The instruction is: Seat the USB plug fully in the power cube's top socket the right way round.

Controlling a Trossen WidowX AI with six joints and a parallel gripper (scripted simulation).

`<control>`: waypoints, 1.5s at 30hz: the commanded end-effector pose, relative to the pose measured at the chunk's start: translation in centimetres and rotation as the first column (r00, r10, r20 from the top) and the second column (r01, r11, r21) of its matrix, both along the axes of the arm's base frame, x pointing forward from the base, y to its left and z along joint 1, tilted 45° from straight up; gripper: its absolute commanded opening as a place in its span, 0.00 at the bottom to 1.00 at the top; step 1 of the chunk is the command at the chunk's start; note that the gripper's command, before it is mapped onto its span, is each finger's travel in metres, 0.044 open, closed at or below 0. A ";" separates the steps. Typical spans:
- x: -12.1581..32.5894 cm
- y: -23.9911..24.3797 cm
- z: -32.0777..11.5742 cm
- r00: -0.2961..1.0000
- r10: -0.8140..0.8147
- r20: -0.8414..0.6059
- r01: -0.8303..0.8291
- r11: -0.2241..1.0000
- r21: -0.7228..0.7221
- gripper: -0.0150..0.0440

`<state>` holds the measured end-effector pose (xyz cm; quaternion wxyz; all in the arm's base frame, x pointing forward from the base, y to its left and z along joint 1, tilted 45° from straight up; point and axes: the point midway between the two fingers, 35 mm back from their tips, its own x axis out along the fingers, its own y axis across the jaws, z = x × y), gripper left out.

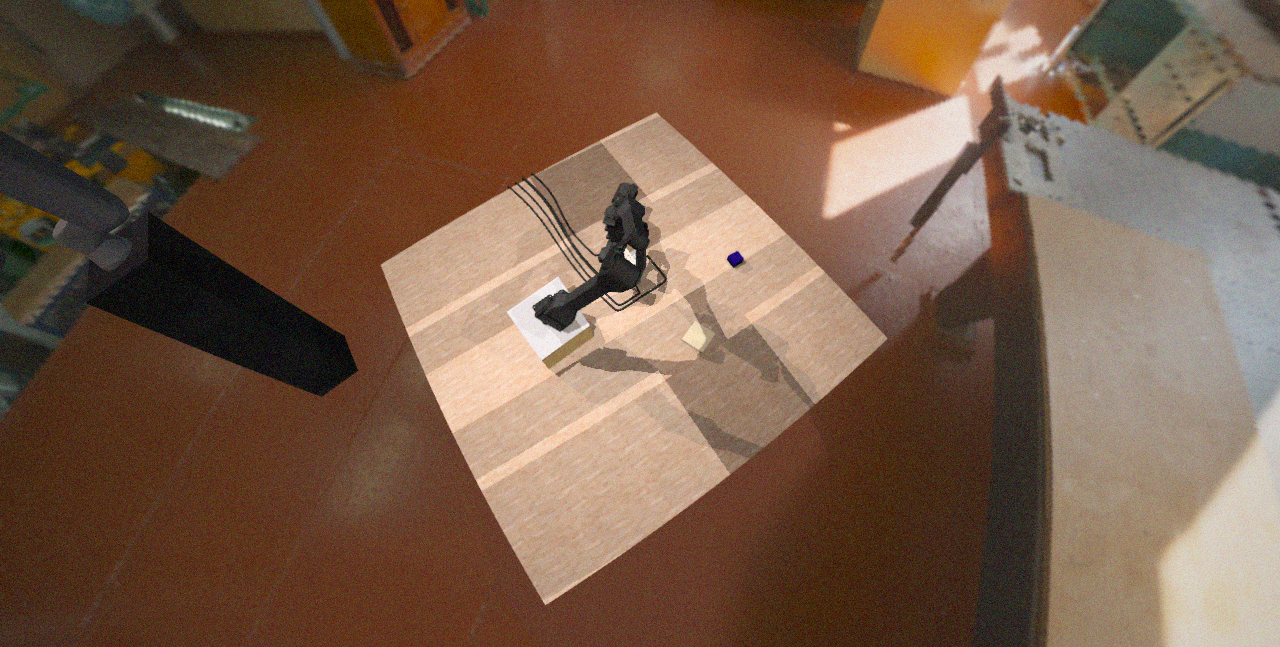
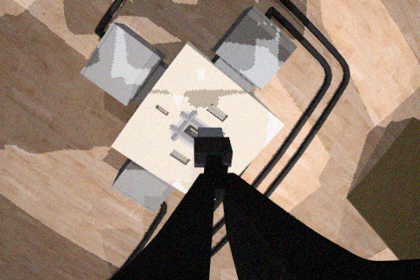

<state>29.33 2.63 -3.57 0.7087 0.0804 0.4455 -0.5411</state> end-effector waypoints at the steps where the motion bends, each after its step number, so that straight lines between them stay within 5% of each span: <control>1: 0.0 0.0 0.0 0.994 -0.079 0.076 0.079 0.997 0.005 0.25; 21: 0.0 0.0 0.0 0.809 -0.425 0.406 0.420 0.901 0.106 0.25; 45: 0.0 0.0 -0.1 0.802 -0.434 0.409 0.426 0.897 0.116 0.25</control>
